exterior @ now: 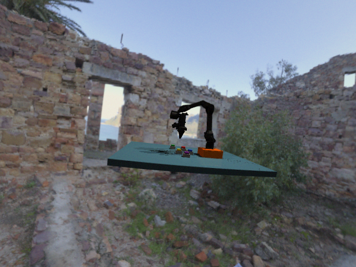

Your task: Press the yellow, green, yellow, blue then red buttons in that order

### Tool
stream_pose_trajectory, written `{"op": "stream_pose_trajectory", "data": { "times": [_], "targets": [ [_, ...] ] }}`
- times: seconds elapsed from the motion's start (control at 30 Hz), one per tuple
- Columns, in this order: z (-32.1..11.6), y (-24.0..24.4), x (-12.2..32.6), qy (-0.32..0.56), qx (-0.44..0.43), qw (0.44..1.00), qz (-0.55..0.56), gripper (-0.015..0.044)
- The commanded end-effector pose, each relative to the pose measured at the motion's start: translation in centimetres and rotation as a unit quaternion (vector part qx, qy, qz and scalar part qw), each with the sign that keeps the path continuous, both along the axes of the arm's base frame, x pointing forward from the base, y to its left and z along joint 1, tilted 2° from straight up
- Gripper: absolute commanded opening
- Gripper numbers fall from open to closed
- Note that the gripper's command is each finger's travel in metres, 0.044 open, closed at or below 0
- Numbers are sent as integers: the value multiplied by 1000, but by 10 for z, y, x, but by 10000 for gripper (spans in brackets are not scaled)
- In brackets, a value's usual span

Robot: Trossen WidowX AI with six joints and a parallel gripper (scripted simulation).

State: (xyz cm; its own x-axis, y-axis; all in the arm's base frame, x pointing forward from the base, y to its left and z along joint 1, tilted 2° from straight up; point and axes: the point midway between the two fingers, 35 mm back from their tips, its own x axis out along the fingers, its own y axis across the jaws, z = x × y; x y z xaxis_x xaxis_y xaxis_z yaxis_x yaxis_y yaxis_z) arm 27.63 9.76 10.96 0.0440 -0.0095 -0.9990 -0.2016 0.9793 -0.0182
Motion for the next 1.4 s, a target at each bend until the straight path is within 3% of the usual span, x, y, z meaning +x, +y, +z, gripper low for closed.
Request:
{"op": "stream_pose_trajectory", "data": {
  "times": [0.0, 0.2, 1.37],
  "targets": [
    [-3, 4, -5, -3, -3, 1000, -9, 20],
    [-62, 3, -2, -2, -3, 1000, -9, 20],
    [-96, 2, -1, -2, -3, 1000, -9, 20]
  ]
}}
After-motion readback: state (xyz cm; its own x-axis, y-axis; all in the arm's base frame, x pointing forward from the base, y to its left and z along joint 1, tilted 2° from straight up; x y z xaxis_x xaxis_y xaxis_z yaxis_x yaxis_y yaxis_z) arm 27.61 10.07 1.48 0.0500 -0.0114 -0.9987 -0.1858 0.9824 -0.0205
